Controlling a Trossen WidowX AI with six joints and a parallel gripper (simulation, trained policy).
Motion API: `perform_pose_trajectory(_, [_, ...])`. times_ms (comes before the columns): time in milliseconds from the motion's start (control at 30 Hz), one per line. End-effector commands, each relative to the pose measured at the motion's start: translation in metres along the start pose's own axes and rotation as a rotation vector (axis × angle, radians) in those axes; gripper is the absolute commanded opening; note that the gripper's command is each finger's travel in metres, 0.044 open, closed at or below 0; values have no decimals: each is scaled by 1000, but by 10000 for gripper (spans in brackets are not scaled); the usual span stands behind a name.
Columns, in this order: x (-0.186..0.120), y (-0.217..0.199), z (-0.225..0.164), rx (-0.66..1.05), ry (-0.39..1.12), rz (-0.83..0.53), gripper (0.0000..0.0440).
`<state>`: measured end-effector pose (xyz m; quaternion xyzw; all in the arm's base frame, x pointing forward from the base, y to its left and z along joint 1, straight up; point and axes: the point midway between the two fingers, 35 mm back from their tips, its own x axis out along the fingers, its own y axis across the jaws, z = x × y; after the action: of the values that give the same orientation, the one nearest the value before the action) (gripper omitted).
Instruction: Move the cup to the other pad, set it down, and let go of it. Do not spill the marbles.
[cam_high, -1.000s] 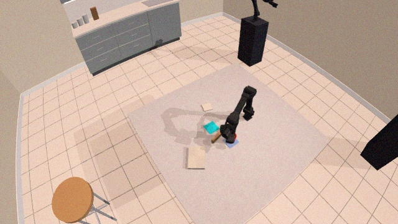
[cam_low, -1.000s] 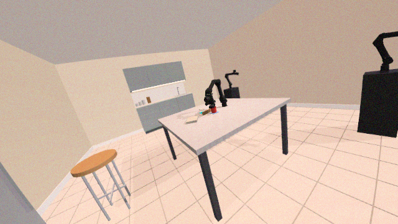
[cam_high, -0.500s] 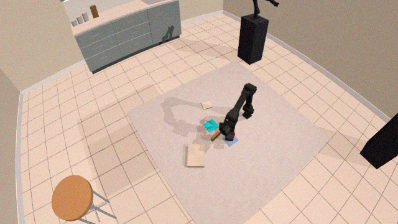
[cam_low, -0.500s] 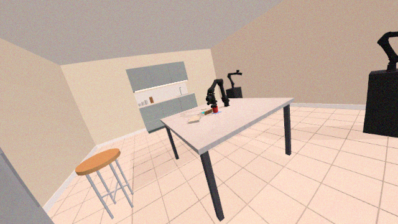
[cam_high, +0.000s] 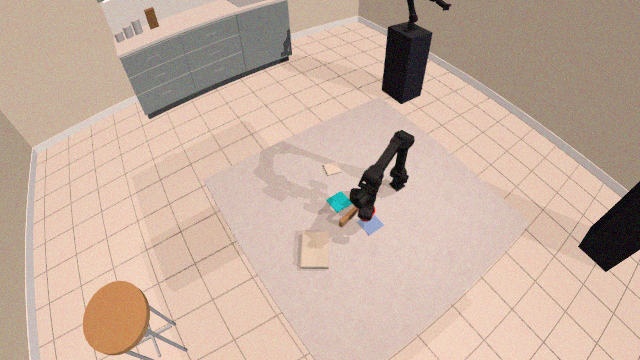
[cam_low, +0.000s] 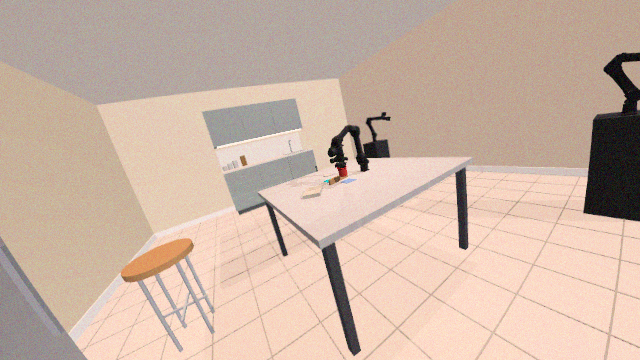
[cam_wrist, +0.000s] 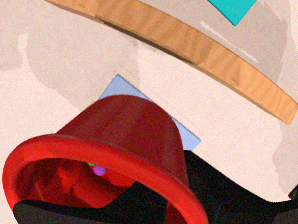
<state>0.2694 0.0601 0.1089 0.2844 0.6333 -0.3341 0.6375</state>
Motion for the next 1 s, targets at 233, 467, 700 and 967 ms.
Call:
perform_pose_trajectory(233, [-35,0,25,98,-35,91,0])
perform_pose_trajectory(467, [-47,-4,49,159,-70,136,0])
perform_pose_trajectory(700, [-50,-10,75,217,-107,170,0])
perform_pose_trajectory(967, [-46,-20,104,280,-140,192,0])
